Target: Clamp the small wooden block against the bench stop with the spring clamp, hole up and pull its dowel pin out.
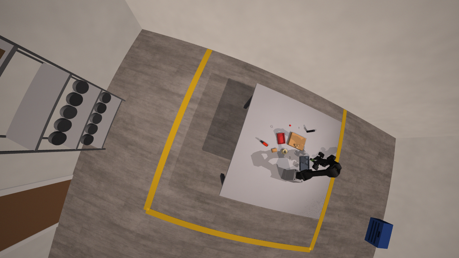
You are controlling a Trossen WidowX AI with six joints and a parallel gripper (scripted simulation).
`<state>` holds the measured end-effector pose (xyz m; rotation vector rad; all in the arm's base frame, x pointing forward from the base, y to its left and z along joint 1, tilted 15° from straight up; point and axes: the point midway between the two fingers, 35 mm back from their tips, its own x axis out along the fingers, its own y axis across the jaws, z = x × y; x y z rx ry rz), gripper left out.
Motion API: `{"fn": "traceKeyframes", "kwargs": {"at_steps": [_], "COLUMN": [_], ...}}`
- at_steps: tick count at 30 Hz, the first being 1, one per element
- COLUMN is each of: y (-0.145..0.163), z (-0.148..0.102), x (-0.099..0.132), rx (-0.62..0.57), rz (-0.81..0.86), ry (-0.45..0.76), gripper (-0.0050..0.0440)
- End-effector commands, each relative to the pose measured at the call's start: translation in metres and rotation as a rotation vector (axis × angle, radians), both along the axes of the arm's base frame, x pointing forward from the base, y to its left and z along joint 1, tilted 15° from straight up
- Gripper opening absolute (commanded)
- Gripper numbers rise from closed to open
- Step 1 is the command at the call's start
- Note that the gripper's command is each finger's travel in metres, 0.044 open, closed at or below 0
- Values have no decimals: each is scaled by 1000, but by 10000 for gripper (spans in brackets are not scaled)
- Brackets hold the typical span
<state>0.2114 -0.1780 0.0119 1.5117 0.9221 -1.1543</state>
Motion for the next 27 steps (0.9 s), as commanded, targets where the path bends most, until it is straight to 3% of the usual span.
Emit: {"fn": "traceKeyframes", "kwargs": {"at_steps": [1, 27], "y": [0, 1], "z": [0, 1], "x": [0, 6], "rx": [-7, -60], "rz": [31, 228], "ry": [5, 4], "gripper": [0, 0]}}
